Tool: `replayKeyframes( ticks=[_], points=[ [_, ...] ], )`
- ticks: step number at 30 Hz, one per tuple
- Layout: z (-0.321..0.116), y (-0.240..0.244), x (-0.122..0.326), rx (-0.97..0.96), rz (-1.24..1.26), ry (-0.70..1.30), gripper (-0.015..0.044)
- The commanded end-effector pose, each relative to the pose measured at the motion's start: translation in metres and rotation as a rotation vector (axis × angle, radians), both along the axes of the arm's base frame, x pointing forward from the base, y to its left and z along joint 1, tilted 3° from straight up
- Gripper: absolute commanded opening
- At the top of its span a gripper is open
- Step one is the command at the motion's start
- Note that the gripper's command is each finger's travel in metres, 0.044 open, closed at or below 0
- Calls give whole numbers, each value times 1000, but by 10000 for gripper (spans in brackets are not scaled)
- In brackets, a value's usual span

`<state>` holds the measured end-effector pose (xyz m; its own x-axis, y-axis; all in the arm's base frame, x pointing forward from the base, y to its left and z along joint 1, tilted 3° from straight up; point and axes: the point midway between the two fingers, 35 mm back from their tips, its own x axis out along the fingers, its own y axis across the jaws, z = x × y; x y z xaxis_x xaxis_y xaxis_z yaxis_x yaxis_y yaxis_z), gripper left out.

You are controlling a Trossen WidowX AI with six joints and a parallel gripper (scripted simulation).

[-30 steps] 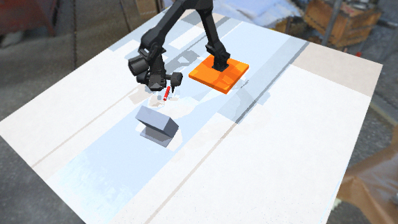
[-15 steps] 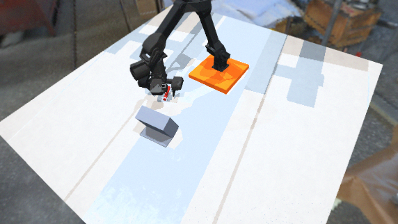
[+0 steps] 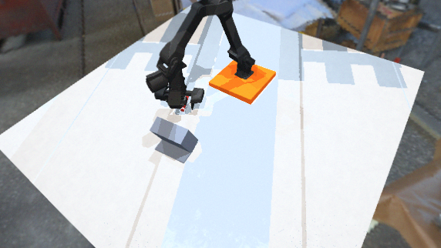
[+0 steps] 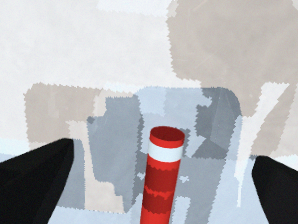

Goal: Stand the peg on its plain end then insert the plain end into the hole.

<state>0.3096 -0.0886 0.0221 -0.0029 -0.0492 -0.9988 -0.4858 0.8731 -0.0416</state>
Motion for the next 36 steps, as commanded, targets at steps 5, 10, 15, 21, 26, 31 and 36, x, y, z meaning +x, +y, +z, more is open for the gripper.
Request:
replayKeyframes(
  ticks=[5, 10, 15, 21, 26, 31, 36],
  points=[
    [-2, 1, -1, 3, 5, 2, 204],
    [-2, 1, -1, 3, 5, 2, 110],
    [-2, 1, -1, 3, 5, 2, 110],
    [-2, 1, -1, 3, 5, 2, 83],
    [-2, 1, -1, 3, 5, 2, 51],
    [-2, 0, -1, 4, 4, 0, 51],
    [1, 0, -2, 22, 2, -33, 51]
  ],
)
